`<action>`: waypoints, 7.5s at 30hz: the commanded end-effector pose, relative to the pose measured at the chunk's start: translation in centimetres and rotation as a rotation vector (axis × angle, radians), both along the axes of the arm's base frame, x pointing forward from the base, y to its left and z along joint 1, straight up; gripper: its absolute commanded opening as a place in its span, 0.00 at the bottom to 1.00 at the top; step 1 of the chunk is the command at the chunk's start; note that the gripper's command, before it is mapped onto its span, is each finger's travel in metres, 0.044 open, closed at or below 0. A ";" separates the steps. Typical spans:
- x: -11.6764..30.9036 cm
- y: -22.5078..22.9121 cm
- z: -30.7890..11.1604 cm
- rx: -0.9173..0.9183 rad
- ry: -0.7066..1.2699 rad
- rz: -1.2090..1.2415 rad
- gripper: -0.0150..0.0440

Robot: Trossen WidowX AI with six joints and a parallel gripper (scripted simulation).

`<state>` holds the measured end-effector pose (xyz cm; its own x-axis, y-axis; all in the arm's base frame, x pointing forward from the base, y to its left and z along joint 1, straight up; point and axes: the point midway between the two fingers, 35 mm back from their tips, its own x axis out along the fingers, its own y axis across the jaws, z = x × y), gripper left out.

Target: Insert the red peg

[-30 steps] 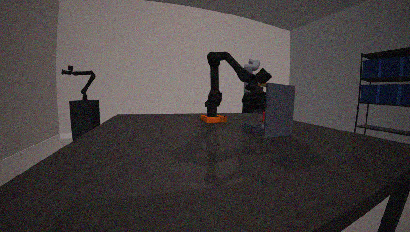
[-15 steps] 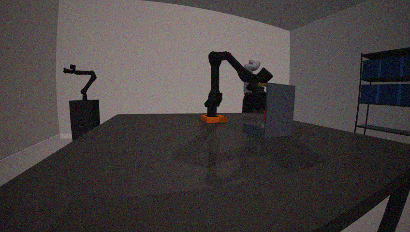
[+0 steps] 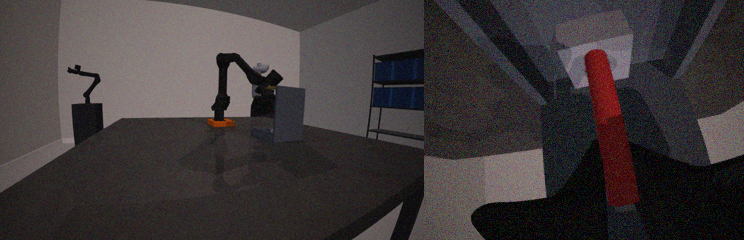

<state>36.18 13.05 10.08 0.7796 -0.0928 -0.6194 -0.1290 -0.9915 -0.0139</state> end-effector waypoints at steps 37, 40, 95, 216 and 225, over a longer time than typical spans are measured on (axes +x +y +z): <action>2.1 0.1 0.1 -0.001 0.000 0.006 0.25; 2.3 0.1 0.1 -0.001 0.000 0.006 0.25; 2.6 0.2 -3.4 -0.001 0.000 0.006 0.25; 0.2 0.6 1.2 -0.002 0.005 0.010 0.25; 0.2 0.6 -0.2 -0.001 0.002 0.006 0.25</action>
